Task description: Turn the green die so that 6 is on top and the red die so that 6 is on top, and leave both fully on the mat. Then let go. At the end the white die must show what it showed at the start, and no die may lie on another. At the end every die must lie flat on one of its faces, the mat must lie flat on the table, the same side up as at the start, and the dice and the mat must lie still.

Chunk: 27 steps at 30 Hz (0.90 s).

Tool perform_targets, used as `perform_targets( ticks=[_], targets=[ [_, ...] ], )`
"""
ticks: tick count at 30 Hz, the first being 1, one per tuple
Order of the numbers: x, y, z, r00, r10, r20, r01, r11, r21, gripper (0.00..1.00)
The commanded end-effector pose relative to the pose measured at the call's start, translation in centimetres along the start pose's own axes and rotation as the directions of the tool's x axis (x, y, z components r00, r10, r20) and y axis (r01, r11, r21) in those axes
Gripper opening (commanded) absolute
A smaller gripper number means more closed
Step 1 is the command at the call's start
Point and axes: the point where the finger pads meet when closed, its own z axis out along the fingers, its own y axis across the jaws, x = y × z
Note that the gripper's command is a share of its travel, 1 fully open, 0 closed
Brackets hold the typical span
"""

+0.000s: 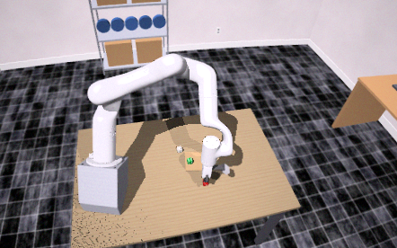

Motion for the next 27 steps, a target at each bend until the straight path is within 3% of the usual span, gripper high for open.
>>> perform_targets(
  ticks=[1,13,27],
  targets=[
    [0.1,0.0,0.6,1.0,-0.001,-0.002,0.001,1.0,0.0,0.47],
    [0.1,0.0,2.2,1.0,-0.001,-0.002,0.001,1.0,0.0,0.47],
    [0.1,0.0,2.6,1.0,-0.001,-0.002,0.001,1.0,0.0,0.47]
  ],
)
